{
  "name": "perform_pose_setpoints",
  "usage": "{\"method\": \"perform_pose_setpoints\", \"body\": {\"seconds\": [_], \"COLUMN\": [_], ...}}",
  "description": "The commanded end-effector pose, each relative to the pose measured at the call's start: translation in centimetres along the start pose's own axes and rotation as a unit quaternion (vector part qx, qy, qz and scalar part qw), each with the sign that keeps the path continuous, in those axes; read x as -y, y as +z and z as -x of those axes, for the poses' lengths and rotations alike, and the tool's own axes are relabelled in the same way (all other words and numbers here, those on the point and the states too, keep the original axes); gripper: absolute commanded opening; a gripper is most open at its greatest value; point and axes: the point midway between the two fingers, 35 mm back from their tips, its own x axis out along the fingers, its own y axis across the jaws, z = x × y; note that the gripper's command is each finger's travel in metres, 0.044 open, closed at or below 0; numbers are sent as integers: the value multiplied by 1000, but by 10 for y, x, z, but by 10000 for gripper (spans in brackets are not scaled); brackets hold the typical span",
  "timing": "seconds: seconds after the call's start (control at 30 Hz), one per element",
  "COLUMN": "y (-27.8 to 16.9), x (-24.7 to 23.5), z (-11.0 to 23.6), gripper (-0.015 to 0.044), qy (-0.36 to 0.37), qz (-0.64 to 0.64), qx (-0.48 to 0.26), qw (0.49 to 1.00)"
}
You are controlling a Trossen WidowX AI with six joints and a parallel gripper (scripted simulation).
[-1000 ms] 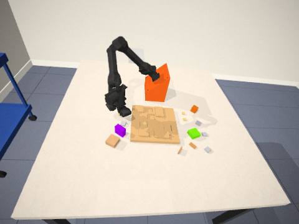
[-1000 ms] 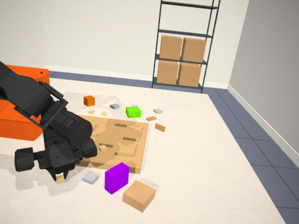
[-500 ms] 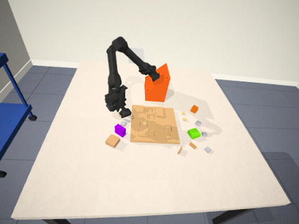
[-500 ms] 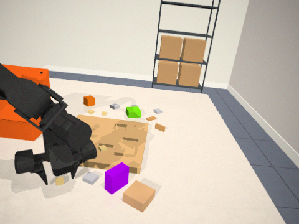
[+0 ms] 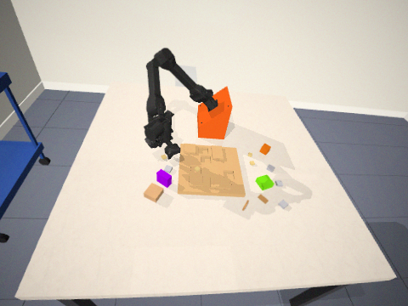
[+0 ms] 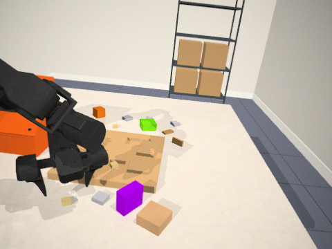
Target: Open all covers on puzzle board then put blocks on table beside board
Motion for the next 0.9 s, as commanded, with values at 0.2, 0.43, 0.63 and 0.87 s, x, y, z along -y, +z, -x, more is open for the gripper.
{"method": "perform_pose_setpoints", "body": {"seconds": [0.2,0.43,0.63,0.87], "y": [2,0,-10,-27], "x": [1,2,-28,-64], "z": [33,47,46,46], "gripper": [440,414,256,72], "qy": [2,2,6,9], "qz": [-3,7,281,606], "qx": [4,4,2,2], "qw": [1000,1000,960,795]}}
